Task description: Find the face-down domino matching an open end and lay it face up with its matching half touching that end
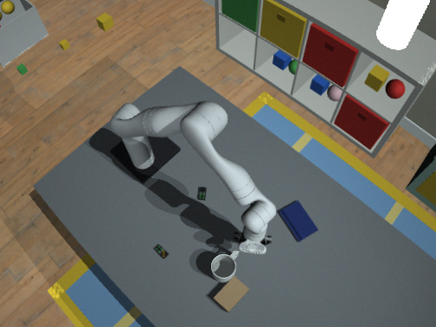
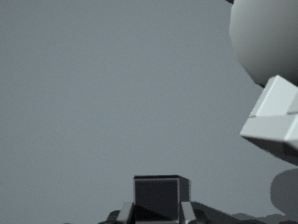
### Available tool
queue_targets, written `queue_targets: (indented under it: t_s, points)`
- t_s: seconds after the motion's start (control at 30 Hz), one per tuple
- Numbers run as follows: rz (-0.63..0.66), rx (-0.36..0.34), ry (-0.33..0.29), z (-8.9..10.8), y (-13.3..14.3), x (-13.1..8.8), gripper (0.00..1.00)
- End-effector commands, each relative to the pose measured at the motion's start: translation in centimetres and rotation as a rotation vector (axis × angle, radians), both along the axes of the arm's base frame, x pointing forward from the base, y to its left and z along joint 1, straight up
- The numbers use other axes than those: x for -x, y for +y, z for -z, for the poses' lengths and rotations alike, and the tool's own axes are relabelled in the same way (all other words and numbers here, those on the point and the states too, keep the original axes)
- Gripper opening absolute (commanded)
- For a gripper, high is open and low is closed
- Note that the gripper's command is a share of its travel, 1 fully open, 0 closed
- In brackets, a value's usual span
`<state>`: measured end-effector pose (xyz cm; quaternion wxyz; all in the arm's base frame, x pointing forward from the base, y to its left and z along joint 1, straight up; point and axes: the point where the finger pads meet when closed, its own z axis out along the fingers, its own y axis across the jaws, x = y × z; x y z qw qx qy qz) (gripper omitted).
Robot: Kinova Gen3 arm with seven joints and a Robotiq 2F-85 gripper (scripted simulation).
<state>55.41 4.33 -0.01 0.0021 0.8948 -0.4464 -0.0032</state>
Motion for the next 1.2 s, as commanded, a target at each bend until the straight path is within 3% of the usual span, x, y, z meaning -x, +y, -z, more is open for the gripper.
queue_targets:
  t_s: [0.0, 1.17]
  points:
    - [0.005, -0.005, -0.002, 0.07, 0.46, 0.06, 0.29]
    - [0.005, -0.005, -0.002, 0.07, 0.93, 0.28, 0.29]
